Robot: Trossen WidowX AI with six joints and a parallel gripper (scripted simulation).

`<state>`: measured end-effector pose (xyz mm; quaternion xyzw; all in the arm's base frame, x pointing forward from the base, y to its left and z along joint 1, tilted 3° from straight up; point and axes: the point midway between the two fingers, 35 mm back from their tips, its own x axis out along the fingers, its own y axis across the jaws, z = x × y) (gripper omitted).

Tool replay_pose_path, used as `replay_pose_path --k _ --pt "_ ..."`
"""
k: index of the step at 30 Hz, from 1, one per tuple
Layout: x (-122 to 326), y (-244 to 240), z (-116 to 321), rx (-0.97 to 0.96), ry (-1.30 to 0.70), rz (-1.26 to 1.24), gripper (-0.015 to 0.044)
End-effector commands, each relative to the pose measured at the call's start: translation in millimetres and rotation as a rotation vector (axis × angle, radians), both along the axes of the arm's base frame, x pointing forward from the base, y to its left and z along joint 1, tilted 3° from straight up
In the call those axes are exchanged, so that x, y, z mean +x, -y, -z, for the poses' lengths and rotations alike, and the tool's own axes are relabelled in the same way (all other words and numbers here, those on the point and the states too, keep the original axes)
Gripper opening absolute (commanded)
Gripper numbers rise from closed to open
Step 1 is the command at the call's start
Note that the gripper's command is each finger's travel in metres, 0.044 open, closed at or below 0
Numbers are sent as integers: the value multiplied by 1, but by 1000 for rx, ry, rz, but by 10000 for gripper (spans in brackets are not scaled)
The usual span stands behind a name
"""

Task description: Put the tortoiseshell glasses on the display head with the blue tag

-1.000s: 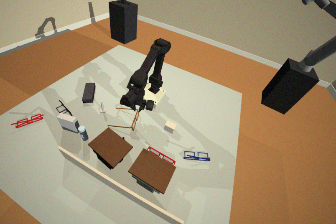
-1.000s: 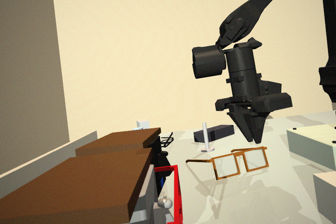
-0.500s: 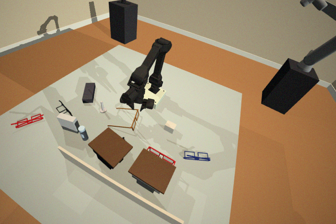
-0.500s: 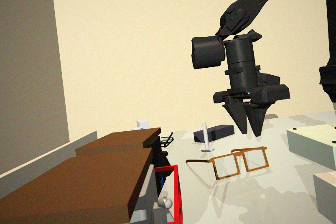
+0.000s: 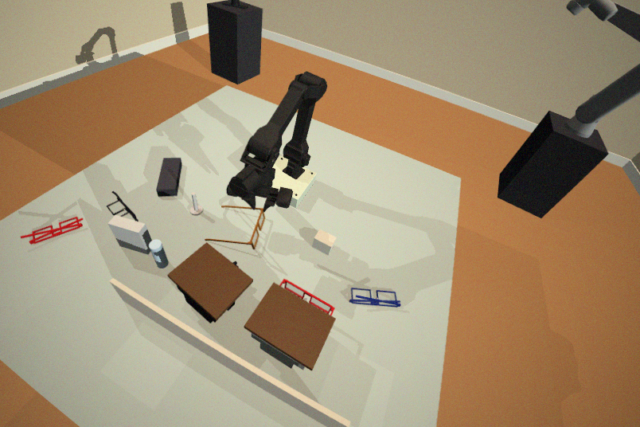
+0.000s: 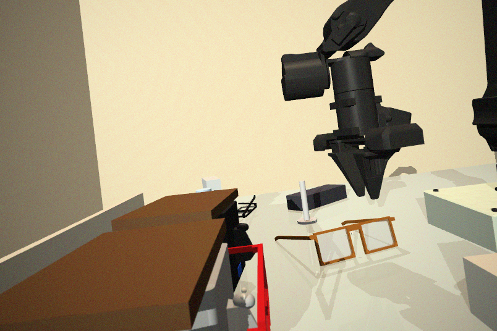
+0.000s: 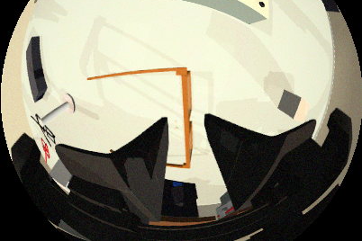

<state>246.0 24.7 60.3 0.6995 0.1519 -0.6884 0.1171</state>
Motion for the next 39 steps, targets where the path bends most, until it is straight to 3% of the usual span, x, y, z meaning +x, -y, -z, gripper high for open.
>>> replay_pose_path --k 1,39 --pt "0 0 6 1 -3 -6 140" --pt "1 -3 56 0 5 -12 133"
